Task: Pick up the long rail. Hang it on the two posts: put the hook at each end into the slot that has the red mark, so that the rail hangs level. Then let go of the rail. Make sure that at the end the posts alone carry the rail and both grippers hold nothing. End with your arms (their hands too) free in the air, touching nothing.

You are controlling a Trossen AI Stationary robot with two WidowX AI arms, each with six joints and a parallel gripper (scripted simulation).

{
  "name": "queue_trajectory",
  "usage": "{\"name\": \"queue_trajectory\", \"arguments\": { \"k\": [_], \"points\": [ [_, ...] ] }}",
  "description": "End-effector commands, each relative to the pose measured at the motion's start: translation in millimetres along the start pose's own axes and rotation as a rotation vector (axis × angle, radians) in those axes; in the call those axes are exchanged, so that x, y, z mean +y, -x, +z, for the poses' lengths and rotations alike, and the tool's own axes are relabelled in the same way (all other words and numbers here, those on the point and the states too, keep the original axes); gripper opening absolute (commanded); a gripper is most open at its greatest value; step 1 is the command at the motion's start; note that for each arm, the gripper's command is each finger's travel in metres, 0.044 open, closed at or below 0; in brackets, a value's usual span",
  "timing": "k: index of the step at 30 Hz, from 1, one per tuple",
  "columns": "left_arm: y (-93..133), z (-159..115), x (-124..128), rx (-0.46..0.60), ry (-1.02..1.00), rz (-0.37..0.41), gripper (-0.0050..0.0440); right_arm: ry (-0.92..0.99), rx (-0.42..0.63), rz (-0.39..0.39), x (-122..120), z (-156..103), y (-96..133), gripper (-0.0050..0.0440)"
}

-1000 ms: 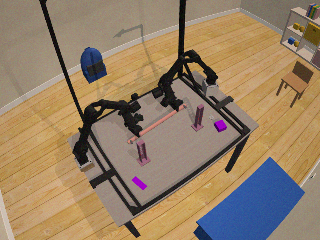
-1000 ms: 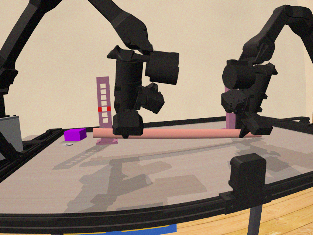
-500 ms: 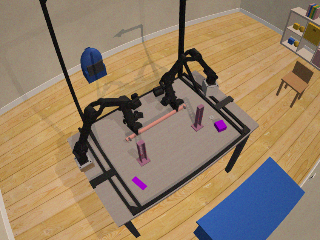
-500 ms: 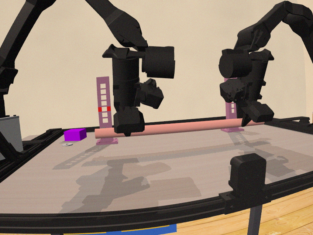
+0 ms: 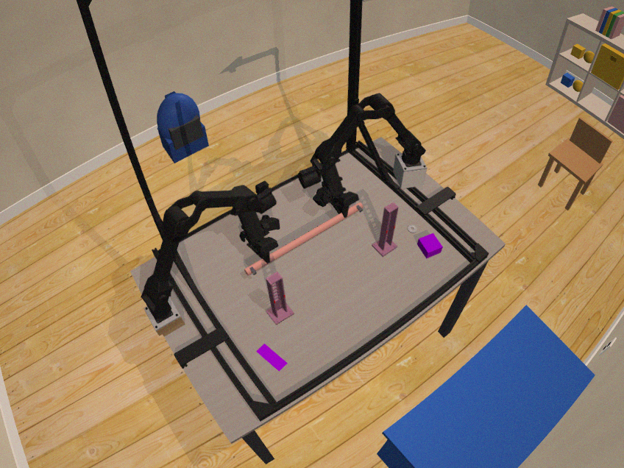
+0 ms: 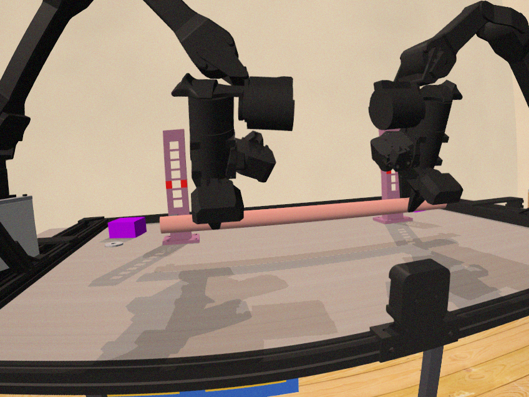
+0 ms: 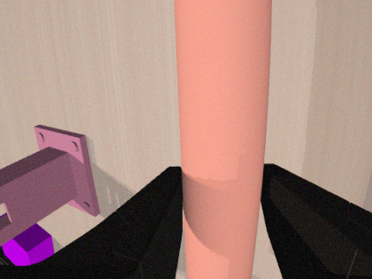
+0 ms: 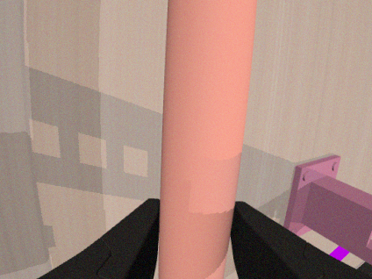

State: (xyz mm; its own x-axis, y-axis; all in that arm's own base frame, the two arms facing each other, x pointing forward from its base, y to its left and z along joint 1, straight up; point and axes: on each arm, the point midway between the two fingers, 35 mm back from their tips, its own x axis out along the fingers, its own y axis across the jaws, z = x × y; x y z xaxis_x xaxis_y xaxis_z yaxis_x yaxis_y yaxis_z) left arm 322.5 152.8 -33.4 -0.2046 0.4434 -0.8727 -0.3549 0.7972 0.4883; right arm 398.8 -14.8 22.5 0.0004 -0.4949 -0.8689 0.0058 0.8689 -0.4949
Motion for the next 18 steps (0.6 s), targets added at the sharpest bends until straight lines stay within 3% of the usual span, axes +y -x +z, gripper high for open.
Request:
{"name": "queue_trajectory", "arguments": {
  "k": [1,7,18],
  "points": [
    [1.8,-0.7,1.5,-0.001,0.004,0.012,0.0000,0.000,0.002,-0.011,-2.5,-0.6,3.0,0.0000],
    [1.6,-0.1,0.2,0.007,0.003,0.053,0.0000,0.003,0.014,-0.045,-1.3,0.2,2.9,0.0000],
    [1.6,-0.1,0.2,0.007,0.003,0.055,0.0000,0.003,0.015,-0.047,-1.2,0.3,2.9,0.0000]
  ]
}}
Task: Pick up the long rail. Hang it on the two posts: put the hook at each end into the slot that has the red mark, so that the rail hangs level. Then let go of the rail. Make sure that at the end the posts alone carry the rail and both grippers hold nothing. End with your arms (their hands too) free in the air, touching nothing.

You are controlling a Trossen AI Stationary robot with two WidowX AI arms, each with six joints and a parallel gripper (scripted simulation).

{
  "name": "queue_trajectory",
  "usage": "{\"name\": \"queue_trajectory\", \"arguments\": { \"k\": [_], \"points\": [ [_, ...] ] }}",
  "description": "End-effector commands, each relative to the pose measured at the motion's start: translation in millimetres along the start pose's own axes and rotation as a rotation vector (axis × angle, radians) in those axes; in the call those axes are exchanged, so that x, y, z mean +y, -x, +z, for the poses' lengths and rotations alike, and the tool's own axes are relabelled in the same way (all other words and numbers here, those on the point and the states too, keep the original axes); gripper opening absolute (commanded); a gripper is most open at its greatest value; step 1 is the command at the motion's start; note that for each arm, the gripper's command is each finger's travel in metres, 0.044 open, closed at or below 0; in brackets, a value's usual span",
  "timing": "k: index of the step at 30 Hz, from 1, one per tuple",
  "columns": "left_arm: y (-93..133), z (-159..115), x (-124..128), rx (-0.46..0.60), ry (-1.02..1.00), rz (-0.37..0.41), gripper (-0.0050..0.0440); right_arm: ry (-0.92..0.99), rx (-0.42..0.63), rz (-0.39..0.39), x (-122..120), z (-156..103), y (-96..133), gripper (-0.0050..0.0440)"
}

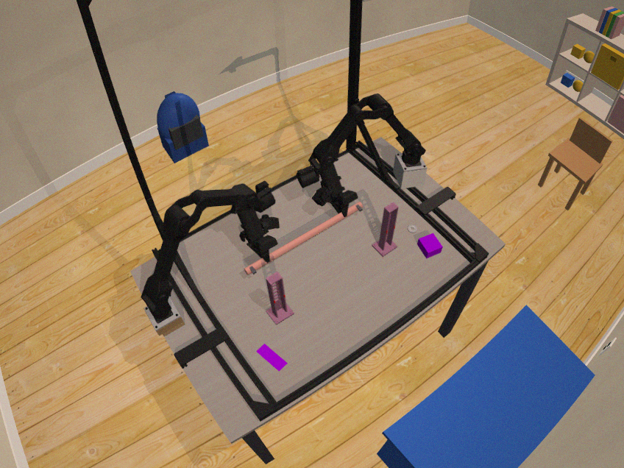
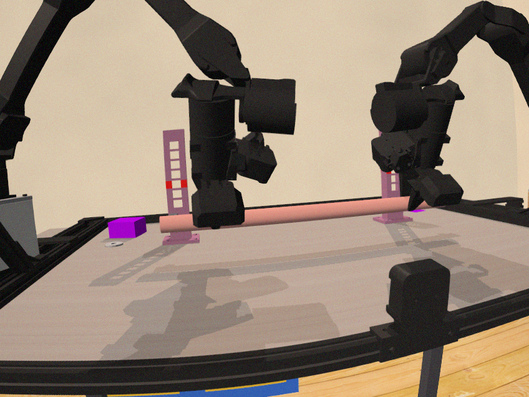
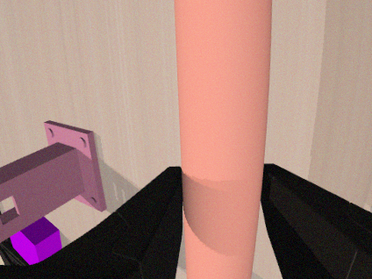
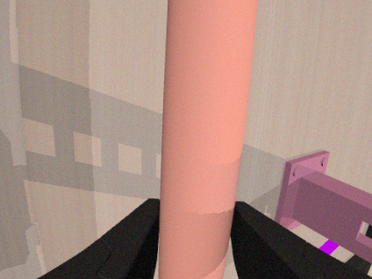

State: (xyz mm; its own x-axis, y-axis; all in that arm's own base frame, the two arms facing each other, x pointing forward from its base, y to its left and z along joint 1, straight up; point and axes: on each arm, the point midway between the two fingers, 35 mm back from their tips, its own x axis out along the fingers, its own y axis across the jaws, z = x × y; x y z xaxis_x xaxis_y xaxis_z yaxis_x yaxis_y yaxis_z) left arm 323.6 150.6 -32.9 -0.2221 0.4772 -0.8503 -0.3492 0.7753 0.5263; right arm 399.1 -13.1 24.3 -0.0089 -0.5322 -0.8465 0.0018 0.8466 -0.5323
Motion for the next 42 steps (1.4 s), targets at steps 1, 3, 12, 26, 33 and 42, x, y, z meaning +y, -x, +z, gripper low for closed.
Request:
{"name": "queue_trajectory", "arguments": {
  "k": [1,3,12,26,33,42],
  "points": [
    [-0.2,-0.1,2.1,0.005,-0.001,0.011,0.0000,0.000,0.005,-0.004,-1.8,0.0,0.5,0.0000],
    [-0.2,-0.1,2.1,0.005,-0.001,0.011,0.0000,0.000,0.005,-0.004,-1.8,0.0,0.5,0.0000],
    [-0.2,-0.1,2.1,0.005,-0.001,0.011,0.0000,0.000,0.005,-0.004,-1.8,0.0,0.5,0.0000],
    [-14.1,0.7,24.4,0.005,-0.001,0.008,0.0000,-0.001,0.006,-0.001,-24.1,1.0,-13.5,0.0000],
    [-32.3,0.5,53.8,0.005,-0.001,0.008,0.0000,-0.001,0.006,-0.001,-53.4,1.0,-31.9,0.0000],
    [-51.6,0.5,84.4,0.006,-0.001,0.013,0.0000,-0.001,0.005,-0.006,-83.7,1.2,-51.5,0.0000]
  ]
}}
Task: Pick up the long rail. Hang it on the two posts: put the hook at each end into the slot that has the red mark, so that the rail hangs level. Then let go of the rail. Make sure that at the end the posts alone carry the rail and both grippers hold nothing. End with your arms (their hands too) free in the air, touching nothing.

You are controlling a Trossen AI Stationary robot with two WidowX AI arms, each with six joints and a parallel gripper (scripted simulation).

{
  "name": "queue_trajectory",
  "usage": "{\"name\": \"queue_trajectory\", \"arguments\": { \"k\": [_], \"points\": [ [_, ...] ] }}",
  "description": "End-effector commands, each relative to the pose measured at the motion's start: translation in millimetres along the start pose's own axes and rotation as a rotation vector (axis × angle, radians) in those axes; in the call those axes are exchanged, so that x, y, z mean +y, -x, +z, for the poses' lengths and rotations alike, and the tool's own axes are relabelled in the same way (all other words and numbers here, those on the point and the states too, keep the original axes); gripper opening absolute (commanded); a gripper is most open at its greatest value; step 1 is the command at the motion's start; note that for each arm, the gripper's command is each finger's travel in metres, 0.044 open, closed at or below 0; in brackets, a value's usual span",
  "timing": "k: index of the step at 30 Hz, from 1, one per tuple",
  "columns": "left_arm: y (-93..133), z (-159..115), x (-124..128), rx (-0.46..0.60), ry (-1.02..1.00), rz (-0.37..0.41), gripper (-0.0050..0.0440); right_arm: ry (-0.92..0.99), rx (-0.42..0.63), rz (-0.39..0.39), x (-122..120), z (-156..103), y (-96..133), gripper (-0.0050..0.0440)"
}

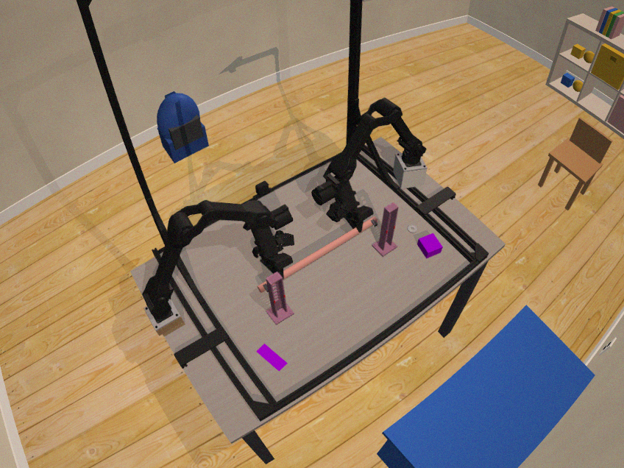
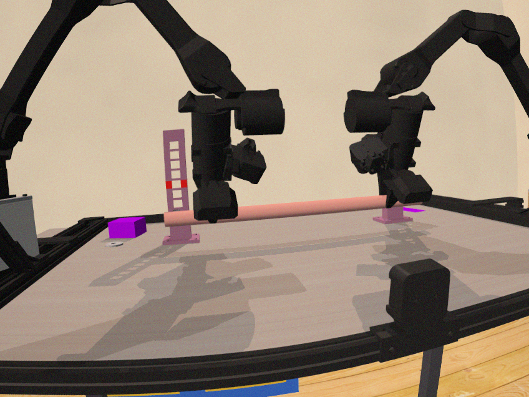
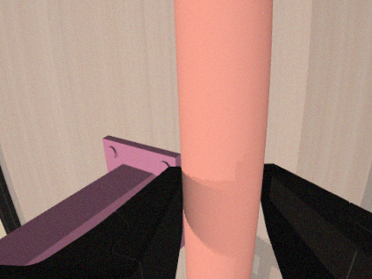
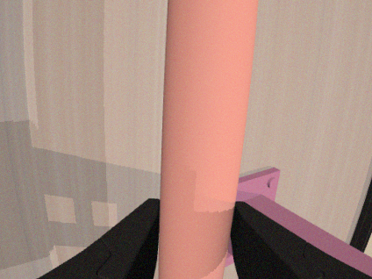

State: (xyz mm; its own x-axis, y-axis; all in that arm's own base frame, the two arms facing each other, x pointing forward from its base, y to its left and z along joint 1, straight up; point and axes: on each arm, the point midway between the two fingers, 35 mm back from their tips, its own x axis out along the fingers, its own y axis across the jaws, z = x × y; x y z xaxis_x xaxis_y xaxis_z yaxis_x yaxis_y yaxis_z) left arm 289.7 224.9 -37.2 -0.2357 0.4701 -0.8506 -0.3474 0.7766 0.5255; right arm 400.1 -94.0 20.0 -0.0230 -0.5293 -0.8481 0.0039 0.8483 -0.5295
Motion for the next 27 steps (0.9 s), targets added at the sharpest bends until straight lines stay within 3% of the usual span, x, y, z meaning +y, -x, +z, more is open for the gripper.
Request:
{"name": "queue_trajectory", "arguments": {
  "k": [1,7,19,27],
  "points": [
    [-7.6,0.4,21.7,-0.009,0.001,0.015,0.0000,0.001,-0.009,-0.010,-21.9,-0.4,-7.6,0.0000],
    [-11.0,0.1,28.6,-0.009,0.001,0.017,0.0000,0.001,-0.009,-0.012,-28.7,-0.6,-11.0,0.0000],
    [22.9,-0.3,47.7,-0.009,0.001,0.017,0.0000,0.000,-0.009,-0.013,-47.8,-1.8,22.6,0.0000],
    [23.5,-0.4,48.1,-0.009,0.001,0.017,0.0000,0.000,-0.009,-0.013,-48.2,-1.8,23.2,0.0000]
  ]
}}
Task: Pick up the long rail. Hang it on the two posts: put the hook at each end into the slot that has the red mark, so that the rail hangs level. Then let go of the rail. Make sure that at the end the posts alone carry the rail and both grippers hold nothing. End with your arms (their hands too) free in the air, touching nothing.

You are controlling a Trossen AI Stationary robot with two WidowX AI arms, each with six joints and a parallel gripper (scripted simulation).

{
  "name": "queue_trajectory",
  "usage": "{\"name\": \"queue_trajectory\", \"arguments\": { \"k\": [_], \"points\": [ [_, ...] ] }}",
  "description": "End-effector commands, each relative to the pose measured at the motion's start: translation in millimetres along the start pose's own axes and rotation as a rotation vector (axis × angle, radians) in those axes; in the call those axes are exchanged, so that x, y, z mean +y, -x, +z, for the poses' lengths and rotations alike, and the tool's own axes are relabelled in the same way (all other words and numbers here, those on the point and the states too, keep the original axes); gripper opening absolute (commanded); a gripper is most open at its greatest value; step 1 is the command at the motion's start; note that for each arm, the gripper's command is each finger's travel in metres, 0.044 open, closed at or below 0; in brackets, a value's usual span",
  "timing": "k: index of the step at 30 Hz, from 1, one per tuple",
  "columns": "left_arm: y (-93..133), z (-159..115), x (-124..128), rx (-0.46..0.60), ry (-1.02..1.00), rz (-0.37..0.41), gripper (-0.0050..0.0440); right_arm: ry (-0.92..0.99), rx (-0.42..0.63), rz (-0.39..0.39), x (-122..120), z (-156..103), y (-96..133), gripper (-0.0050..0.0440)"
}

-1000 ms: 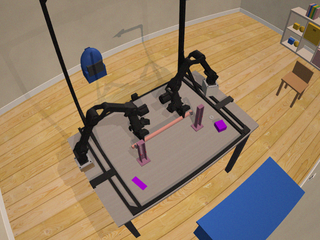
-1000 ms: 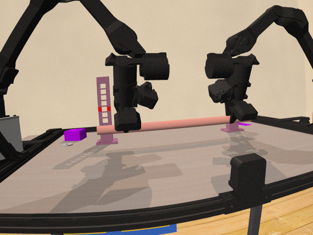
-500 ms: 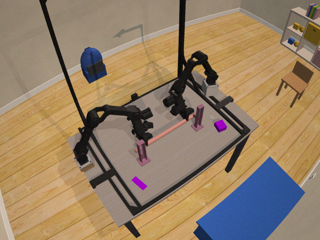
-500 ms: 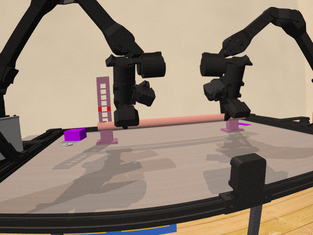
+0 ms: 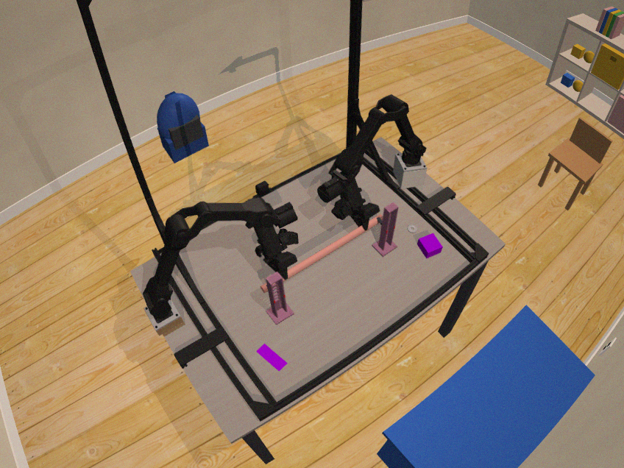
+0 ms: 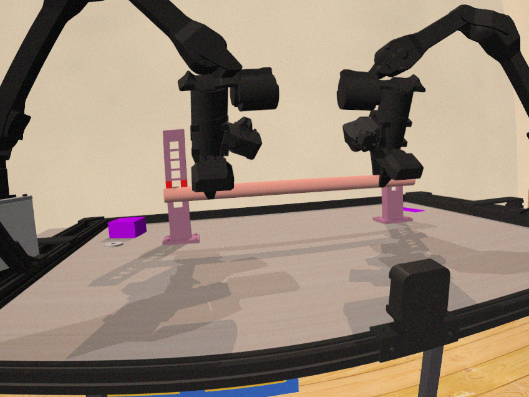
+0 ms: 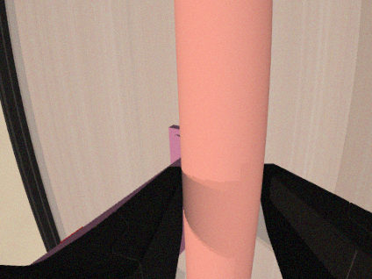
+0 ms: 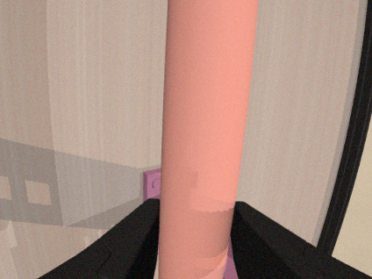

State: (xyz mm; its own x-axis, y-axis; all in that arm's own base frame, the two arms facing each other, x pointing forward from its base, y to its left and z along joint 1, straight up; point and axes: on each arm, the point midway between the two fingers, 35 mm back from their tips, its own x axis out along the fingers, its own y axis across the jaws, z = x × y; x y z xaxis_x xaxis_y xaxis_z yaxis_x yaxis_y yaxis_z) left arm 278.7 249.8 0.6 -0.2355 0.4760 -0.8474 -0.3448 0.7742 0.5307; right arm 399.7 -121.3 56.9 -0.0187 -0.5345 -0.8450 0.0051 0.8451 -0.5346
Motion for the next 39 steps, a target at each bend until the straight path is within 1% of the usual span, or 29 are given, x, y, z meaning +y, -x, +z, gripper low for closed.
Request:
{"name": "queue_trajectory", "arguments": {
  "k": [1,15,30,39],
  "points": [
    [5.6,-0.1,5.0,-0.006,0.002,0.011,0.0000,0.001,-0.005,-0.007,-5.6,-1.1,6.4,0.0000],
    [5.9,0.0,5.3,-0.006,0.002,0.011,0.0000,0.001,-0.005,-0.007,-5.9,-1.1,6.8,0.0000],
    [14.2,0.1,11.3,-0.006,0.002,0.011,0.0000,0.001,-0.005,-0.007,-13.3,-1.7,16.5,0.0000],
    [12.7,0.2,10.4,-0.006,0.002,0.011,0.0000,0.001,-0.005,-0.007,-12.6,-1.7,15.3,0.0000]
  ]
}}
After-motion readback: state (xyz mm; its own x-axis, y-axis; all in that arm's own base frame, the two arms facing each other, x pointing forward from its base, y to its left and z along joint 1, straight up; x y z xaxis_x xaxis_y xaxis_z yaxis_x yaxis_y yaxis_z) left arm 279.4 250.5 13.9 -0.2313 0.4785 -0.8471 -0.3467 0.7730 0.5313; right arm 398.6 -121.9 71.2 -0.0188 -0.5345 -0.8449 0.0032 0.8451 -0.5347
